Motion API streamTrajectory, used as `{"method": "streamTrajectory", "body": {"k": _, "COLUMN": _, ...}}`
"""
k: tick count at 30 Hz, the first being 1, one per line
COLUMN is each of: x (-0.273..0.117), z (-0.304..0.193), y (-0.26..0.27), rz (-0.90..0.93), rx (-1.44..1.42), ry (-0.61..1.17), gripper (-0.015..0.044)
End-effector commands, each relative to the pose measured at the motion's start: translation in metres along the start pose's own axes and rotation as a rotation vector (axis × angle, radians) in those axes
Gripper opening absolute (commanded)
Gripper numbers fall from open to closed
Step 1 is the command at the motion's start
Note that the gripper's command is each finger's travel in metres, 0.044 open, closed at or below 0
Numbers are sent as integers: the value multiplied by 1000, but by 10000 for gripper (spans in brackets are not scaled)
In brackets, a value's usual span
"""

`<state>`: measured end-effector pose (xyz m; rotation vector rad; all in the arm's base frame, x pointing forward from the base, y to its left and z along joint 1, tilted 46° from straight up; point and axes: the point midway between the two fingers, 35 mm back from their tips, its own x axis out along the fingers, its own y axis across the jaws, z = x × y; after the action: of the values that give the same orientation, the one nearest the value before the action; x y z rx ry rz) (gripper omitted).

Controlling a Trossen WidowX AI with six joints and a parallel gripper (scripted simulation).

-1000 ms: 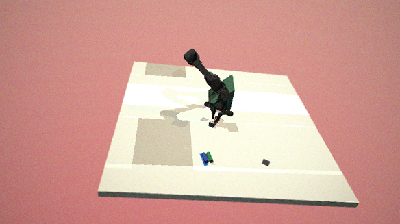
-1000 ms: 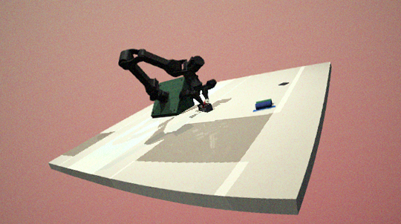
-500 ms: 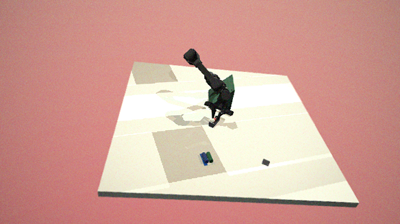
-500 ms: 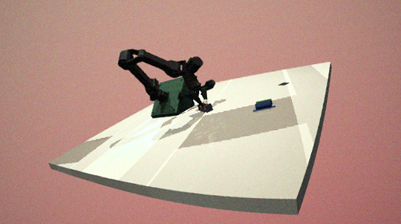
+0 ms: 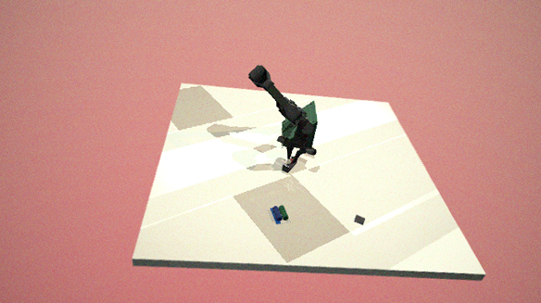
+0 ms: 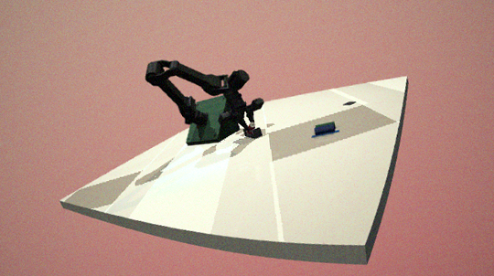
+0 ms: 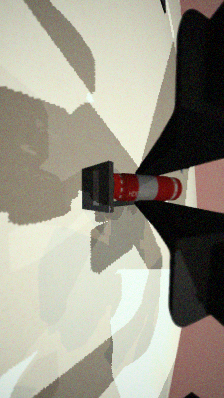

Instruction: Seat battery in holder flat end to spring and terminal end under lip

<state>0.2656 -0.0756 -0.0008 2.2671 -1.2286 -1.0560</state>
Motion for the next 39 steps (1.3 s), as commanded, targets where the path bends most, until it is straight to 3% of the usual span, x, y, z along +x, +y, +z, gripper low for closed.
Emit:
{"method": "streamTrajectory", "body": {"k": 1, "x": -1, "z": 5, "y": 1, "rz": -4, "rx": -11, "ry": -10, "gripper": 74}}
{"method": "streamTrajectory", "body": {"k": 39, "x": 12, "z": -2, "y": -7, "rz": -22, "rx": -5, "ry": -226, "gripper": 74}}
